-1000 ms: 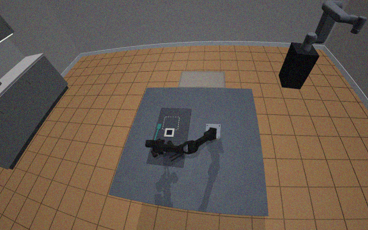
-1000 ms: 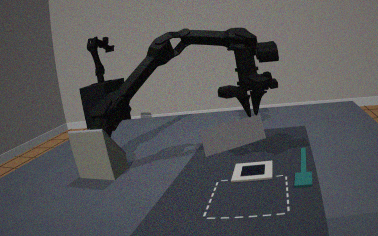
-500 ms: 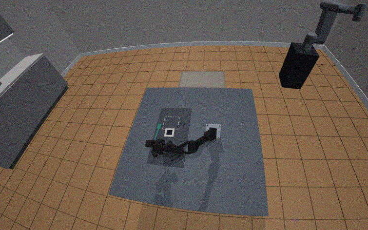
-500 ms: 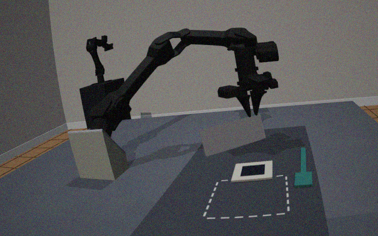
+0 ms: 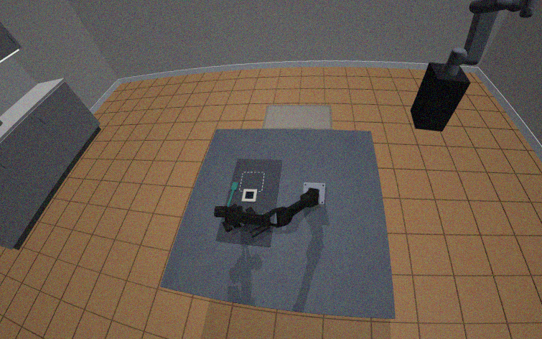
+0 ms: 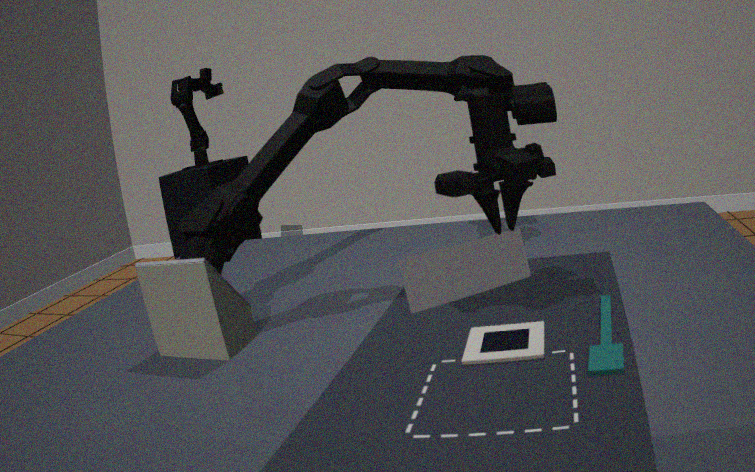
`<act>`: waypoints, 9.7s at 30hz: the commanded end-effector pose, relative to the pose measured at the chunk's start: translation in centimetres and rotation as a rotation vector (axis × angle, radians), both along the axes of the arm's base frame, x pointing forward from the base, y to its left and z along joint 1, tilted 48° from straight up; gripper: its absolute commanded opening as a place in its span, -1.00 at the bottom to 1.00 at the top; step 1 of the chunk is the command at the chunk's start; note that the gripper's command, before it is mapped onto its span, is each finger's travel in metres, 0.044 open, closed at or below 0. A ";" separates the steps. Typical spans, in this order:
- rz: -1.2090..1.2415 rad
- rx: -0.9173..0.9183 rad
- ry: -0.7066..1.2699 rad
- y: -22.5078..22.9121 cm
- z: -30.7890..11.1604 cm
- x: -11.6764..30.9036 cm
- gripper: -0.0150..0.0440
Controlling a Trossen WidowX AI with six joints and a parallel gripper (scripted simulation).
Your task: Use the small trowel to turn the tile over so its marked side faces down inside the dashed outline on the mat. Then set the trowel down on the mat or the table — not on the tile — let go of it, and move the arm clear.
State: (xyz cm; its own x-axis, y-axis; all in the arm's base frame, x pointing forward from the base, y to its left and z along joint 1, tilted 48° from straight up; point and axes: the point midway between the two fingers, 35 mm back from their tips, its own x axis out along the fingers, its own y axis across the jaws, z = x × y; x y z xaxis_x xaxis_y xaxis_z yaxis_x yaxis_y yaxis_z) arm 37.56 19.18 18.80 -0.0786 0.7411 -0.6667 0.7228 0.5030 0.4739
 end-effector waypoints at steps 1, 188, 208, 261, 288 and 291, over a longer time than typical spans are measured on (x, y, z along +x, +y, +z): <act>0.000 0.000 0.005 0.1 -0.3 0.1 -0.15; -1.050 -0.119 1.160 -1.3 -3.4 4.8 -0.15; -1.054 -0.120 1.164 -1.5 -3.6 5.0 -0.40; -1.040 -0.118 1.165 1.1 2.5 -0.7 -0.49; -0.846 -0.098 0.944 0.1 1.7 -0.5 0.42; -0.778 -0.091 0.866 -0.2 1.5 -0.5 0.42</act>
State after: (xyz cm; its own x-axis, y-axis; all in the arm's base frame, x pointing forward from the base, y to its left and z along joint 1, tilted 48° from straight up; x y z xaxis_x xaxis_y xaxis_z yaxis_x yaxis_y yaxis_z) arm 37.09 19.29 20.73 -0.0728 0.7446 -0.6635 0.8736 -0.2734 -0.4026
